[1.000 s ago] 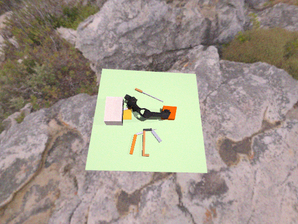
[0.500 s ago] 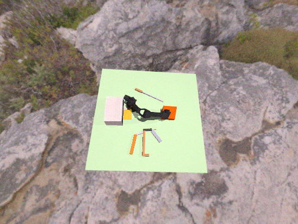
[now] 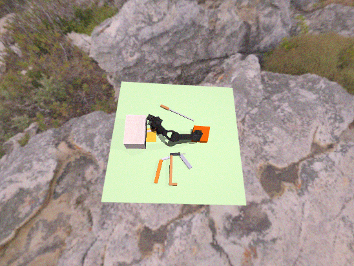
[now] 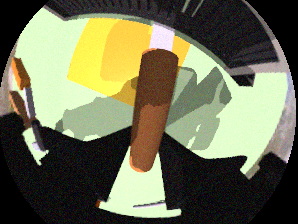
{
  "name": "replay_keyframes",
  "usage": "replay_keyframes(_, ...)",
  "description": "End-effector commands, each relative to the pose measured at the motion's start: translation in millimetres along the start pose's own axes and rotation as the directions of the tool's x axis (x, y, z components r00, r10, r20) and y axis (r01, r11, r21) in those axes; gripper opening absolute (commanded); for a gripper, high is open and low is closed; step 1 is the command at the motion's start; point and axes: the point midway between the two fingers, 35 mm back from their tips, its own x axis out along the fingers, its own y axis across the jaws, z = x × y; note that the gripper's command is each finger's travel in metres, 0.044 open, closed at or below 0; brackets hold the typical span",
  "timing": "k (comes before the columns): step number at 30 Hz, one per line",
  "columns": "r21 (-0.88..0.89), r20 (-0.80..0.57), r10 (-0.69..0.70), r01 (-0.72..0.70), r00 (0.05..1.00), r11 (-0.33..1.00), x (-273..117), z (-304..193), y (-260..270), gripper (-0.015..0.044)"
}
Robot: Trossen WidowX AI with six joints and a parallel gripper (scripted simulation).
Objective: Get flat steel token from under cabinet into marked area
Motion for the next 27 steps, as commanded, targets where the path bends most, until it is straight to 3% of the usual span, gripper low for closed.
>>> replay_keyframes(1,-0.003,0.002,0.007,-0.007,1.0,1.0,1.0,0.9,8.1,0.0)
replay_keyframes(27,-0.002,0.002,0.007,-0.007,1.0,1.0,1.3,-13.6,12.5,0.0)
